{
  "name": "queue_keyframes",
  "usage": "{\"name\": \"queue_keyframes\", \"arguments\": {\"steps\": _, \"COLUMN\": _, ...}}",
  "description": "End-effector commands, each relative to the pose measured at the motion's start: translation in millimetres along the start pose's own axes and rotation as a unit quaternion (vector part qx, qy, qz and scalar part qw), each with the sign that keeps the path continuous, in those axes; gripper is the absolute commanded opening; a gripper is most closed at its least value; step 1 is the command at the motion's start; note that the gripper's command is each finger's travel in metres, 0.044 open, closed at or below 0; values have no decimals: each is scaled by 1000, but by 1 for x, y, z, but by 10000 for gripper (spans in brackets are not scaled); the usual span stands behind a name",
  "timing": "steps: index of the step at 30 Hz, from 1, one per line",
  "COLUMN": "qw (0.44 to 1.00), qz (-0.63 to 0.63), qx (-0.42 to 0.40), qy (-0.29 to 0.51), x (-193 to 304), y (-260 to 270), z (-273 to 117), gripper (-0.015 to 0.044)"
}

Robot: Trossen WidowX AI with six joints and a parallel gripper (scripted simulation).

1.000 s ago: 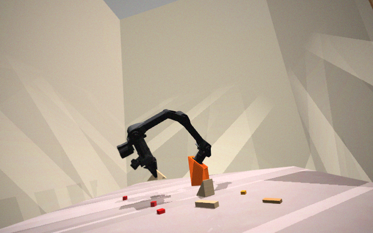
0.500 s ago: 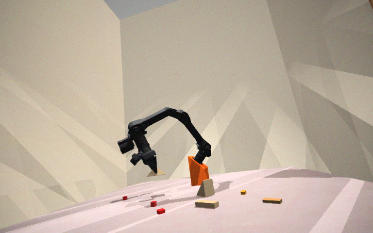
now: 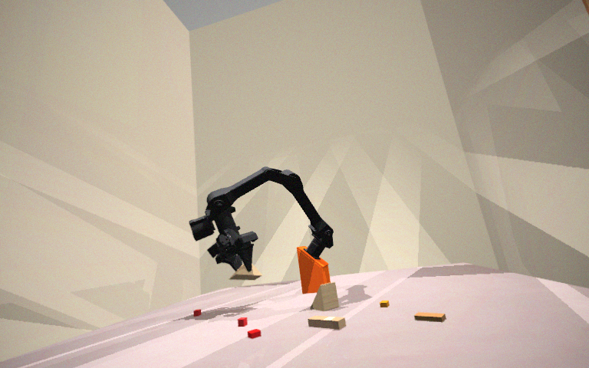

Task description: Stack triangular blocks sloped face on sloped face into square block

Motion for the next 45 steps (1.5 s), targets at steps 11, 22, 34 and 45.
{"name": "queue_keyframes", "arguments": {"steps": 11, "qw": 968, "qz": -246, "qx": -5, "qy": -48, "x": 4, "y": -1, "z": 1, "gripper": 0}}
{"name": "queue_keyframes", "arguments": {"steps": 22, "qw": 904, "qz": -420, "qx": 8, "qy": -83, "x": 7, "y": -2, "z": 1, "gripper": 0}}
{"name": "queue_keyframes", "arguments": {"steps": 34, "qw": 796, "qz": -593, "qx": 35, "qy": -115, "x": 12, "y": -1, "z": 1, "gripper": 0}}
{"name": "queue_keyframes", "arguments": {"steps": 45, "qw": 736, "qz": -663, "qx": 51, "qy": -127, "x": 14, "y": -1, "z": 1, "gripper": 0}}
Point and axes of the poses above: the point midway between the two fingers, 35 mm back from their tips, its own z axis out along the fingers, its own y axis across the jaws, x = y × z, the point moved 1 cm from there along -z, back along the fingers, and after that the axes turned 6 degrees about -z, right-handed, at the moved point
